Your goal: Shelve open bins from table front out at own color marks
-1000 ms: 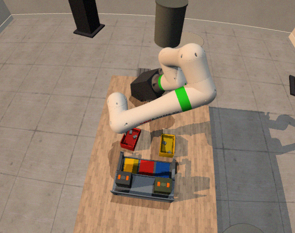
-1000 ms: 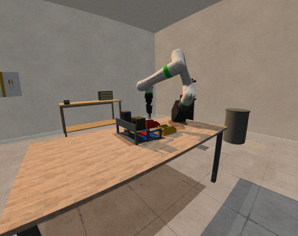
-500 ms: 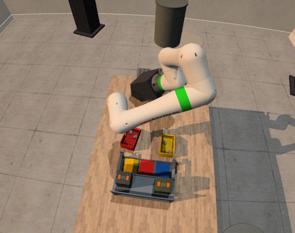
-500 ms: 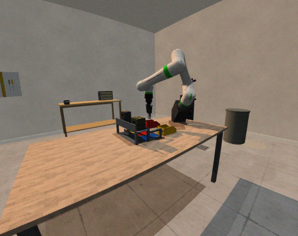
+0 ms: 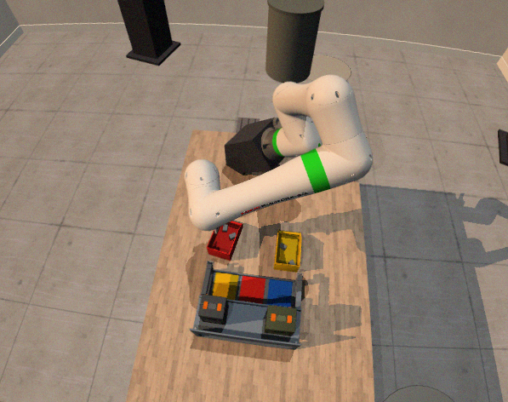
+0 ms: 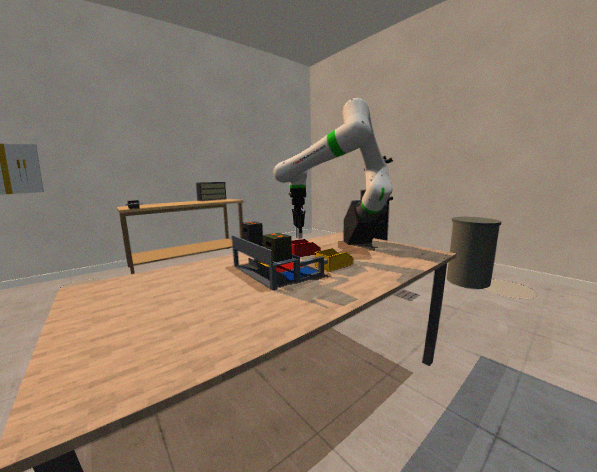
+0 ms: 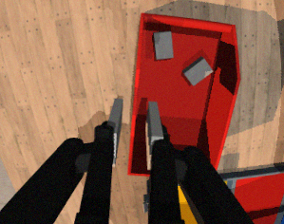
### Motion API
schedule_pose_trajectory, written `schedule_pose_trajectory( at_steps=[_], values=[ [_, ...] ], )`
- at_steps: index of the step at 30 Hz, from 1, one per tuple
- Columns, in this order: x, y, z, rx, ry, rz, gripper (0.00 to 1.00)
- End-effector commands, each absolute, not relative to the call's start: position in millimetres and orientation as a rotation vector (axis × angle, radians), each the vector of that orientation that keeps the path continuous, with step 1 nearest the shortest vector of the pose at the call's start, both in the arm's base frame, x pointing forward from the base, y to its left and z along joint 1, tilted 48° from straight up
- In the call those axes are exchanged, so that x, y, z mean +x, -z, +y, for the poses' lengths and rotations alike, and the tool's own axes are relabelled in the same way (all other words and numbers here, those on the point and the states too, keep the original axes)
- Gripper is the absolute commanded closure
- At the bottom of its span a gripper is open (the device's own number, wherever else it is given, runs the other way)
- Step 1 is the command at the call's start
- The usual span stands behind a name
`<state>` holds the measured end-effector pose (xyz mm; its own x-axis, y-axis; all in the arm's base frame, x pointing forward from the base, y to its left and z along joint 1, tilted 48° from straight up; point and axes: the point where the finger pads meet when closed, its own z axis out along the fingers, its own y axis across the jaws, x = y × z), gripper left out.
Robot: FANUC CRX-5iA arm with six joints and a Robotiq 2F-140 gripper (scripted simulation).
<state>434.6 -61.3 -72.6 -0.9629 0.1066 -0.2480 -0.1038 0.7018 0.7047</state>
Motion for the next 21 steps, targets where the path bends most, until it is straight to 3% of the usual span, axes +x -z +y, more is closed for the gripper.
schedule_pose_trajectory(
  at_steps=[1, 21],
  values=[
    [435, 73, -61, 0.003, -1.117, 2.642, 0.85],
    [439, 85, -49, 0.003, -1.117, 2.642, 0.85]
  ],
)
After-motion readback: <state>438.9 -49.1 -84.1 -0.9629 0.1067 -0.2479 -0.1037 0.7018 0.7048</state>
